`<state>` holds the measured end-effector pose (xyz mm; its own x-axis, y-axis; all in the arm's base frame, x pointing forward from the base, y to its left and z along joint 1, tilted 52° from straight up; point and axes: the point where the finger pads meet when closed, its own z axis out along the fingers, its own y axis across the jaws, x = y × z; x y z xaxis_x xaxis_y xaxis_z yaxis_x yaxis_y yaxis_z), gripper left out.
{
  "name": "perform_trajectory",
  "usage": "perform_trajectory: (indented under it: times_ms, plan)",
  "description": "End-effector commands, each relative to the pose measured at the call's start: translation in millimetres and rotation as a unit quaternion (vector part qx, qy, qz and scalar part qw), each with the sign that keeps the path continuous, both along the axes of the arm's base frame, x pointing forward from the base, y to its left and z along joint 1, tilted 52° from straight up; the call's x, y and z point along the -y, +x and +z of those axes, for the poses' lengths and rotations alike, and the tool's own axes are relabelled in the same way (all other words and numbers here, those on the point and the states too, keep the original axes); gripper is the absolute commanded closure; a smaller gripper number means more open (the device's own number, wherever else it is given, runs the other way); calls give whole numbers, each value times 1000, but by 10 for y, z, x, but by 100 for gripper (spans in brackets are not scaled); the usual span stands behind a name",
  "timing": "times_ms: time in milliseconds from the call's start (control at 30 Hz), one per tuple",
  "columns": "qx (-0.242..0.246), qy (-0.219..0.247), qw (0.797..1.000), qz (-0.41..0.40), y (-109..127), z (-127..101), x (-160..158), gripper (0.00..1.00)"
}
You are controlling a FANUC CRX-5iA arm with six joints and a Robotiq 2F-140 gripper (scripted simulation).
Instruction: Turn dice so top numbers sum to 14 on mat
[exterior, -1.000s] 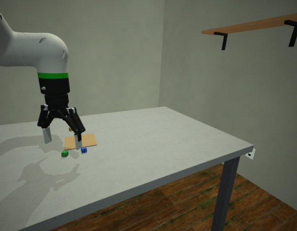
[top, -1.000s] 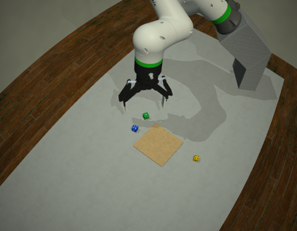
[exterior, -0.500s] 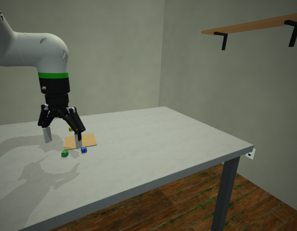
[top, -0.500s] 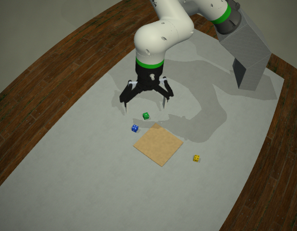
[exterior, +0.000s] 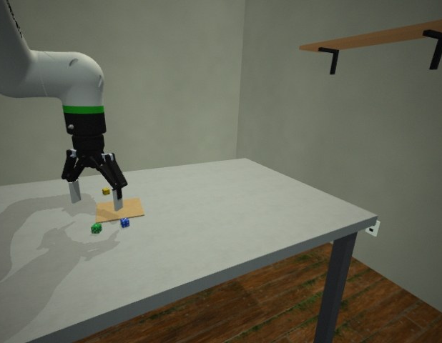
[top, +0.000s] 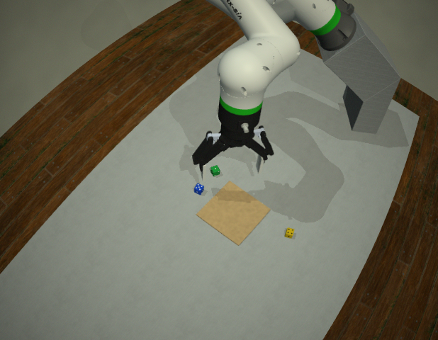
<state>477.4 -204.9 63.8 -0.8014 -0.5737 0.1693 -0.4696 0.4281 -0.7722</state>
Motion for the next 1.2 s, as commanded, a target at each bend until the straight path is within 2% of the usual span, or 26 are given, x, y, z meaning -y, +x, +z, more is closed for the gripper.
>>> perform_trajectory:
  times_ms: [0,700,1167]
  plan:
    - [0,-1,1000,-1,132,-183,-221,0]
    - [0,-1,1000,-1,731,-1061,-1303,0]
    - [0,-1,1000,-1,831,-1207,-1484,0]
